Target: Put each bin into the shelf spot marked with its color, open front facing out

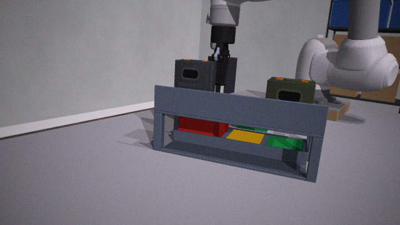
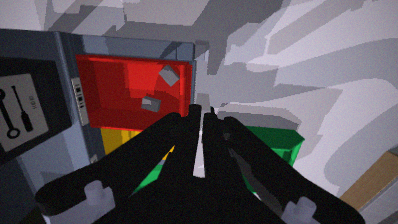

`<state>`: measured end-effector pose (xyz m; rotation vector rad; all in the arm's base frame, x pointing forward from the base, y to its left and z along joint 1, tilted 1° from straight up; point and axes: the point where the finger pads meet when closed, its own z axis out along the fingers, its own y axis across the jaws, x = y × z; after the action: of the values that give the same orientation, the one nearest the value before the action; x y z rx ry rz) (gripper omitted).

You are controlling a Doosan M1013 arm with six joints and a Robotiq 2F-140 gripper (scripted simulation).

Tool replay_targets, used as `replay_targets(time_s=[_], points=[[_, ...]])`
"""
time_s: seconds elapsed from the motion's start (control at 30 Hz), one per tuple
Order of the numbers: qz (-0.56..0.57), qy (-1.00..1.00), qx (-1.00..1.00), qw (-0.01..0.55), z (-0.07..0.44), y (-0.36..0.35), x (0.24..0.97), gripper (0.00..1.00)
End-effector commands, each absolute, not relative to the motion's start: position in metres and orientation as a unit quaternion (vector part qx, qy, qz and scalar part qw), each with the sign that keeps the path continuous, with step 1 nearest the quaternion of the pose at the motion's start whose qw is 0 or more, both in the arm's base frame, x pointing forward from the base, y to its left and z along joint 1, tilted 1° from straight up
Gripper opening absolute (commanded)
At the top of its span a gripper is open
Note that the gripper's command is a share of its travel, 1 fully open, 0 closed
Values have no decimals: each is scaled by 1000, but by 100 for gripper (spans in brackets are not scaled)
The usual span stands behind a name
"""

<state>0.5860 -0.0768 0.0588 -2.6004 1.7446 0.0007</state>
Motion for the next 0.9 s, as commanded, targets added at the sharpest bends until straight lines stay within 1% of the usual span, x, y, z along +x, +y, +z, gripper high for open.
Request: replay_targets(time_s=[0.0, 0.23, 0.87], points=[[0, 557, -830, 5, 70, -77, 586, 10], [0, 557, -830, 5, 82, -77, 586, 10], [0, 550, -835, 5, 83, -77, 585, 10]])
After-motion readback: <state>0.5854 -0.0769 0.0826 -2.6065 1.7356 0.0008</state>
